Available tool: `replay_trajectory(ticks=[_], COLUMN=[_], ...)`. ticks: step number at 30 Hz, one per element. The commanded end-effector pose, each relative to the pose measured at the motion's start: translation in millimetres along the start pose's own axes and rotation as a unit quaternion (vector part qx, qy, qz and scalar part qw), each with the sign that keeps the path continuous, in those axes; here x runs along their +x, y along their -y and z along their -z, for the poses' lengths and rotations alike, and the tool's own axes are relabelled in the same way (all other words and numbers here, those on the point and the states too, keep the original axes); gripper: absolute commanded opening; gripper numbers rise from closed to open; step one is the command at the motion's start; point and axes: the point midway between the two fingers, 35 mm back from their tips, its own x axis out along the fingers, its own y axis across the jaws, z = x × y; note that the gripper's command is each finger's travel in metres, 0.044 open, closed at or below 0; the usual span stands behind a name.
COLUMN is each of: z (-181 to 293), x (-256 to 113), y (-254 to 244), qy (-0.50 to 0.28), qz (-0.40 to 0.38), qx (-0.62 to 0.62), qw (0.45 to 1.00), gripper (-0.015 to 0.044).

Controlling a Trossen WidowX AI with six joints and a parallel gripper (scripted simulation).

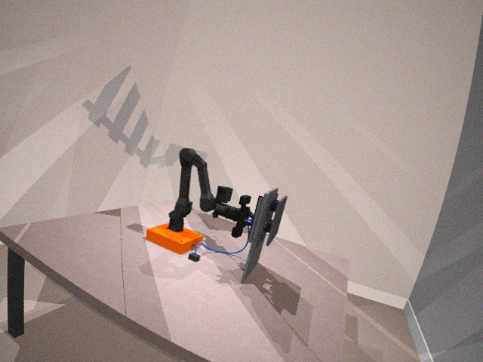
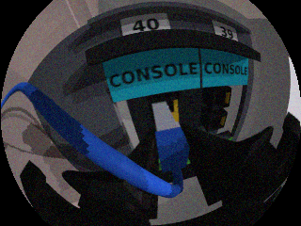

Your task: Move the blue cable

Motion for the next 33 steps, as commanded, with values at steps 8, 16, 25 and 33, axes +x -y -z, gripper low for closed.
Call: replay_trajectory(ticks=[8, 16, 25, 33], z=[-1.0, -1.2, -1.5, -1.7], x=[2.7, 3.8, 5.0, 6.0], y=[2.5, 2.4, 2.4, 2.5], qy=[0.002, 0.002, 0.002, 0.002], qz=[0.005, 0.006, 0.006, 0.006], qx=[0.000, 0.000, 0.000, 0.000], qw=[1.000, 1.000, 1.000, 1.000], gripper=[0.0000, 0.0000, 0.0000, 0.0000])
